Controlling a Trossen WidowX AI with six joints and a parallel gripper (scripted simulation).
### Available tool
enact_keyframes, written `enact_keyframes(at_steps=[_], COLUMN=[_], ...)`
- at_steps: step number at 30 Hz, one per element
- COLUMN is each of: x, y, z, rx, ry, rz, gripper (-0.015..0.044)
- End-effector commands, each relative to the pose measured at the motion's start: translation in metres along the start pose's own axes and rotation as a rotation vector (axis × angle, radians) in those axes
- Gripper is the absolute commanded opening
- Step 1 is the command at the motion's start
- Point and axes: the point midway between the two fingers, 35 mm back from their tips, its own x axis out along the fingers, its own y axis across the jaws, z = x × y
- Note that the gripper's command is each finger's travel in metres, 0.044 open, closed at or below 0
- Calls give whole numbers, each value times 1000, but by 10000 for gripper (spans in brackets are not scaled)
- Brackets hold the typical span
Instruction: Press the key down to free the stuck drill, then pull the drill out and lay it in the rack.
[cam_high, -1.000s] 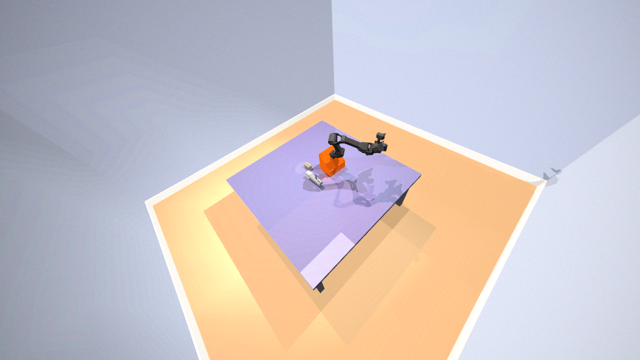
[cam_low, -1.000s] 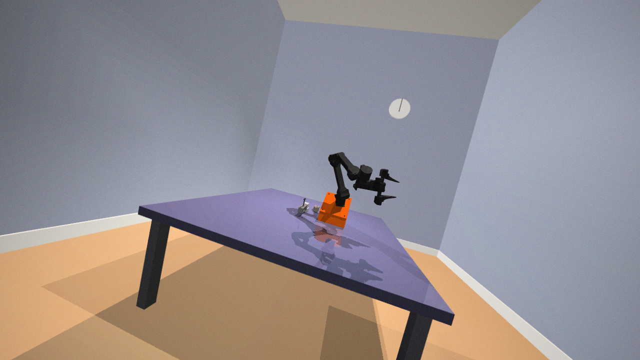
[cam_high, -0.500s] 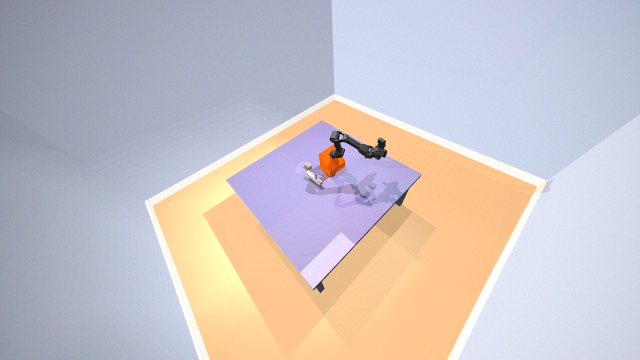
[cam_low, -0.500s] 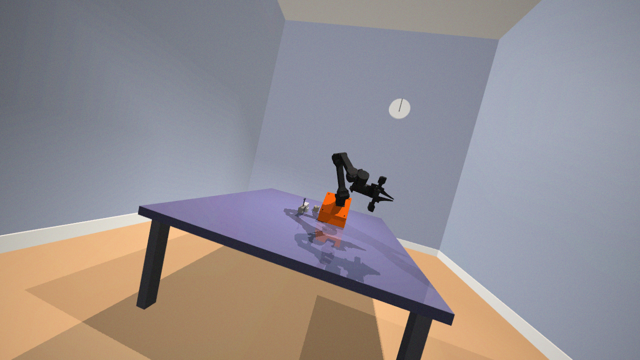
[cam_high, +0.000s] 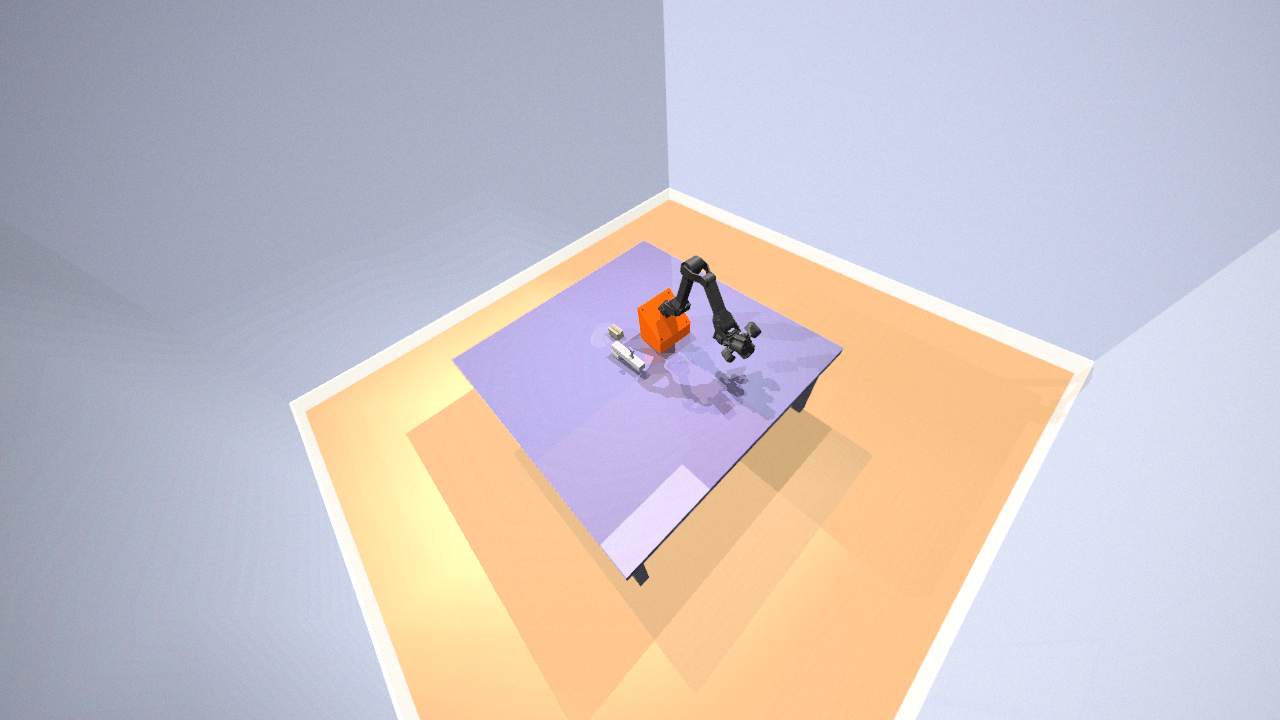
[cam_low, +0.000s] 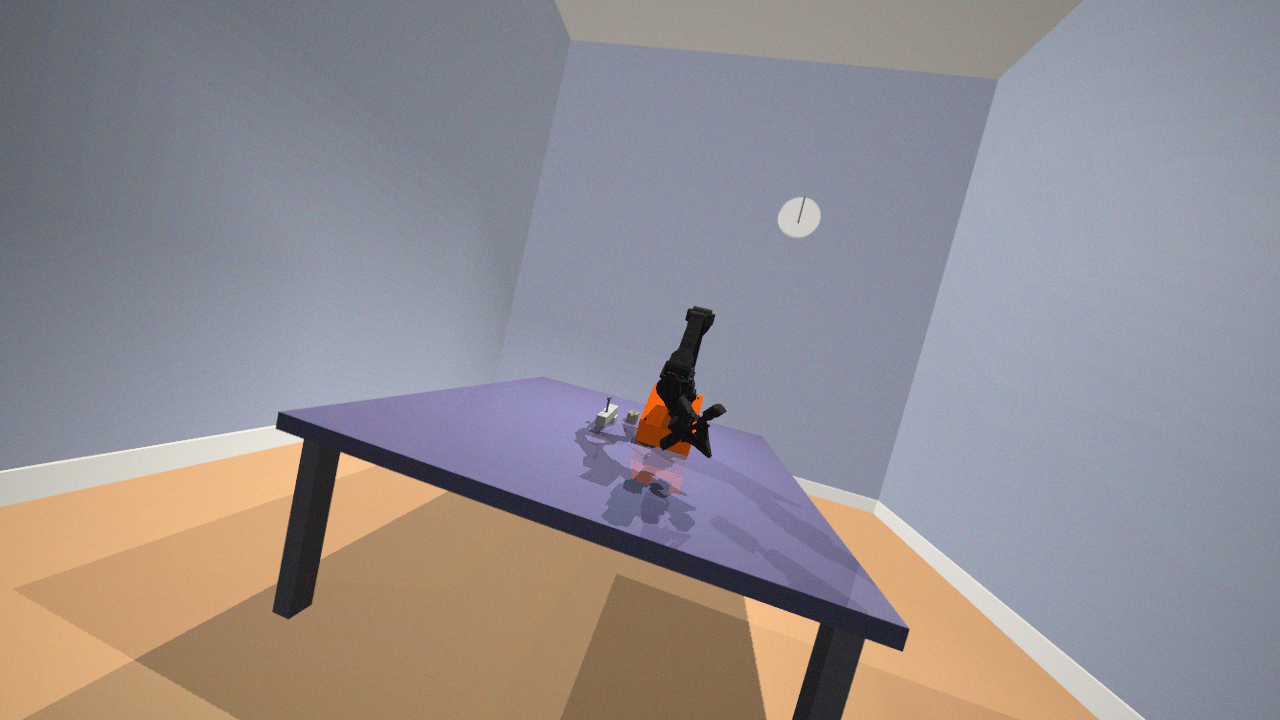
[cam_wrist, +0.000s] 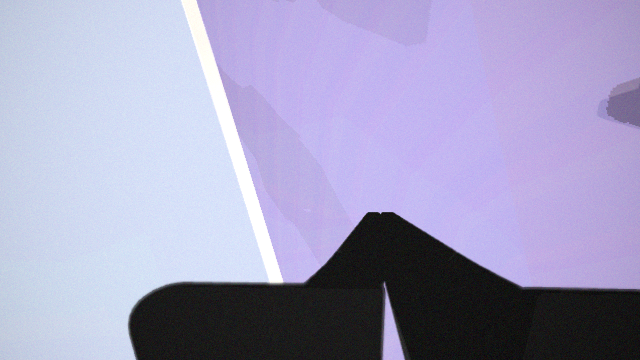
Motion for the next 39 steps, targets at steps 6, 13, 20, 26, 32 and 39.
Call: enact_keyframes(at_steps=[6,13,20,26,32,39], x=[-73,-155,-239,-300,-343,-348], y=[-137,-220,-269,-283,-275,-272], z=[21,-6,-63,-128,-198,-211], rx=[205,413,652,864,1063,1104], ry=[-136,-212,-296,-386,-504,-536], rz=[-354,-563,-700,-756,-755,-750], gripper=[0,0,0,0,0,0])
